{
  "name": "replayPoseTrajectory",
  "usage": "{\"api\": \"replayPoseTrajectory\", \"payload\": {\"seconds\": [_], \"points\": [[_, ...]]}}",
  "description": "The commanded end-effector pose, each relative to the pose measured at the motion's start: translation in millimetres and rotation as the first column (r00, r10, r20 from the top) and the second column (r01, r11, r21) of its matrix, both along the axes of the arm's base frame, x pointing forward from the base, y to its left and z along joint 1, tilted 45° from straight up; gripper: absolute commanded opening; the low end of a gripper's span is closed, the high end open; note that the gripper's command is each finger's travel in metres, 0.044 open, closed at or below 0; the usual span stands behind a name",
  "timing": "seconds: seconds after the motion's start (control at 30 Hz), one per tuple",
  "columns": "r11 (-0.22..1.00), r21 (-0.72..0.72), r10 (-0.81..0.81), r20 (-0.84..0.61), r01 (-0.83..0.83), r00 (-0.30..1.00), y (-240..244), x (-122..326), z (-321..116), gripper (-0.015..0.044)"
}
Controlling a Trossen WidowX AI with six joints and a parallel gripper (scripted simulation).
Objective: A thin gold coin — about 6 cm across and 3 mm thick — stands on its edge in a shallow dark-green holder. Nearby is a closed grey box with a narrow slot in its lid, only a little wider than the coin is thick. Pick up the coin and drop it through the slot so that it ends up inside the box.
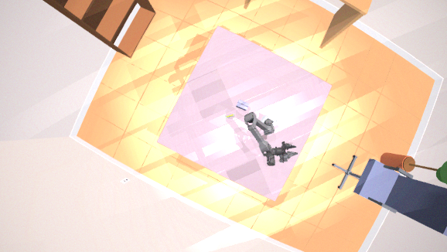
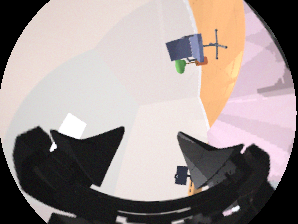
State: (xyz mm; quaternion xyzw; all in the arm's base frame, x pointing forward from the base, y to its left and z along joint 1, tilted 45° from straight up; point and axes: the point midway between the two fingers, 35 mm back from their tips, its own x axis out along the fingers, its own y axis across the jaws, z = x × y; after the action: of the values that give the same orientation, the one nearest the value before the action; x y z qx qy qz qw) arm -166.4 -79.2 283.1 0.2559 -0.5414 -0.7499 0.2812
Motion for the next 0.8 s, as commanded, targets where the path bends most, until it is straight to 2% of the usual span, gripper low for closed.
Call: {"api": "replayPoseTrajectory", "payload": {"seconds": [0.0, 0.1, 0.27, 0.53, 0.77], "points": [[1.0, 0.001, -0.005, 0.0, 0.005, 1.0, 1, -1, 0, 0.0374], [0.997, 0.019, -0.078, 0.001, 0.078, 0.997, 15, -10, 1, 0.0295], [0.939, 0.089, -0.333, 0.008, 0.331, 0.943, 72, -33, 2, 0.0164], [0.732, 0.238, -0.66, 0.015, 0.639, 0.751, 177, -32, -2, 0.0161], [0.489, 0.369, -0.857, 0.033, 0.79, 0.515, 267, 13, -11, 0.0161]]}}
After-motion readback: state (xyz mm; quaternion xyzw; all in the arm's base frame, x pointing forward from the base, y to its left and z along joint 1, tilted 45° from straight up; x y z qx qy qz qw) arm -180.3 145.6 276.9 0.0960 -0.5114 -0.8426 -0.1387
